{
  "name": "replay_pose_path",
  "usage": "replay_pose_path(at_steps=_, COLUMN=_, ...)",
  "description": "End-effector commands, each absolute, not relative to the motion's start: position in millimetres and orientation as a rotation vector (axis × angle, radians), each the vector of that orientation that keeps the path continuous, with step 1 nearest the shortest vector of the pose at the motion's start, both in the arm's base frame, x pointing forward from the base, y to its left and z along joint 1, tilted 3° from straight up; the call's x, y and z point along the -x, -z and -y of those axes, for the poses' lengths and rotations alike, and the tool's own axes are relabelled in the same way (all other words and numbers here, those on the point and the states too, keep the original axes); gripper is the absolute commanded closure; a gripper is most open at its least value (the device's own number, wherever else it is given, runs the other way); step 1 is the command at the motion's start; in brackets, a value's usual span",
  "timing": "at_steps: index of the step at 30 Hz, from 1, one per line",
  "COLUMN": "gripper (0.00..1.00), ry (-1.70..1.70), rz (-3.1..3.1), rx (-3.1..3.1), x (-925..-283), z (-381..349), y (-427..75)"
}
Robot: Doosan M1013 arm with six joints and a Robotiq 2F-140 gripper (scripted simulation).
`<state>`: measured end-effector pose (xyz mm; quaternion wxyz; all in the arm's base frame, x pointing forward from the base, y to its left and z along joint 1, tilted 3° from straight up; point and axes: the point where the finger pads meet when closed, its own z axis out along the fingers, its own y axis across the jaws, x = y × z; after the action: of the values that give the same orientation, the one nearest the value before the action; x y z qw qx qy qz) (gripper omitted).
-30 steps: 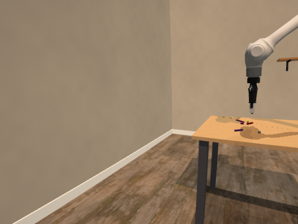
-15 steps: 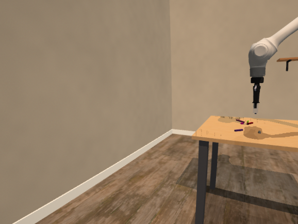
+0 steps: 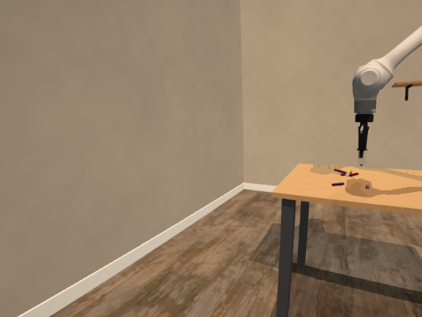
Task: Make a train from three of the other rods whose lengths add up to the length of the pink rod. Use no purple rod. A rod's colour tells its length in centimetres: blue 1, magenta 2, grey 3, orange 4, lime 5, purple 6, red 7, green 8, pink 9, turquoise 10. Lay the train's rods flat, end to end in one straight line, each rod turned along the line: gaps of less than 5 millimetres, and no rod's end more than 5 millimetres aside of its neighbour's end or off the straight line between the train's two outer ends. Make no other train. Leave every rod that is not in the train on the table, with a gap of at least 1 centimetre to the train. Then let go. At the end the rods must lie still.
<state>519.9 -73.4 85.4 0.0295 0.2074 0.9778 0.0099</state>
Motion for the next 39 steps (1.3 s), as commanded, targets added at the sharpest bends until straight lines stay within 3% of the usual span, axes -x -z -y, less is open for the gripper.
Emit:
replay_pose_path(at_steps=1, gripper=0.97, ry=-0.034, rz=-3.025, rx=-0.642, x=-516, z=72, y=-65)
replay_pose_path(at_steps=16, gripper=0.97, ry=-0.034, rz=-3.025, rx=-0.642, x=-519, z=72, y=-21)
replay_pose_path(at_steps=39, gripper=0.97, ry=-0.034, rz=-3.025, rx=-0.642, x=-519, z=72, y=-19)
